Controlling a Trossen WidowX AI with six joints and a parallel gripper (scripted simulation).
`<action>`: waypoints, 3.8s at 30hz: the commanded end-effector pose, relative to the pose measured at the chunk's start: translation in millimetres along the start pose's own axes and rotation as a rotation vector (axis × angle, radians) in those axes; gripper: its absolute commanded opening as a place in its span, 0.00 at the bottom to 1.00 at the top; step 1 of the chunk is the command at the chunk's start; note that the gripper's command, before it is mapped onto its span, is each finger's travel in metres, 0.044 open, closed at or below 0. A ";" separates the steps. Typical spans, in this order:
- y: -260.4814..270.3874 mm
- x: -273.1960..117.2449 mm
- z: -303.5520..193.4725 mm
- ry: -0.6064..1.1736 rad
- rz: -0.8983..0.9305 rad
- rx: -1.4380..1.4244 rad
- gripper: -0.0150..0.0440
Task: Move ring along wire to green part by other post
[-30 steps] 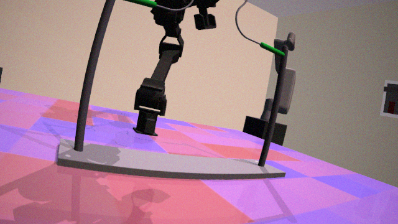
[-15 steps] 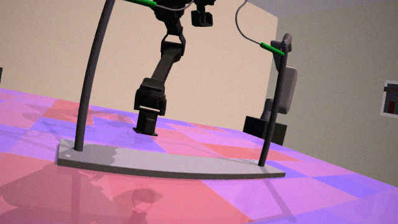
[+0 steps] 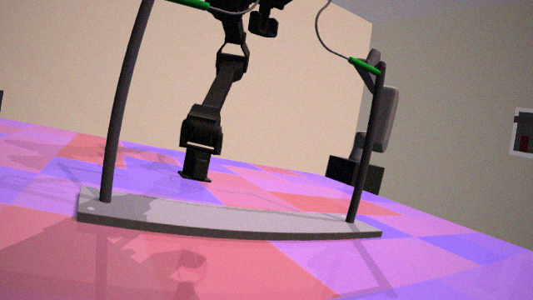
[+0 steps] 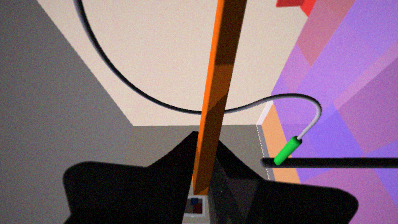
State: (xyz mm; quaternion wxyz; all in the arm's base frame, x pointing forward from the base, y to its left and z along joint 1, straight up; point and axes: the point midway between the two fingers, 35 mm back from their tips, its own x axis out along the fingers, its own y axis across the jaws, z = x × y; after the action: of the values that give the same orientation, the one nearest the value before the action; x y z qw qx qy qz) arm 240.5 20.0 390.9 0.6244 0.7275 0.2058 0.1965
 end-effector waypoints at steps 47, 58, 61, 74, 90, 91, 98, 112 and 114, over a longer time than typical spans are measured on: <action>-22.4 -2.2 5.6 -0.046 -0.381 -0.596 0.00; -26.6 -3.8 8.8 -0.061 -0.464 -0.726 0.00; -27.9 -4.4 10.0 -0.066 -0.492 -0.771 0.00; -32.0 -6.8 14.7 -0.084 -0.585 -0.927 0.00; -35.6 -10.4 21.2 -0.106 -0.695 -1.119 0.00; -35.8 -10.6 21.6 -0.108 -0.702 -1.131 0.00; -36.7 -12.3 24.7 -0.117 -0.749 -1.215 0.00; -37.8 -15.8 30.9 -0.136 -0.842 -1.383 0.00; -37.8 -16.3 31.8 -0.139 -0.855 -1.407 0.00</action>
State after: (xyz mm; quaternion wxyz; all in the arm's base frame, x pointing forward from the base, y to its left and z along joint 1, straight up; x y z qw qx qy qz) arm 242.0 -8.6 348.9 0.9649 0.0553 0.2564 -0.0154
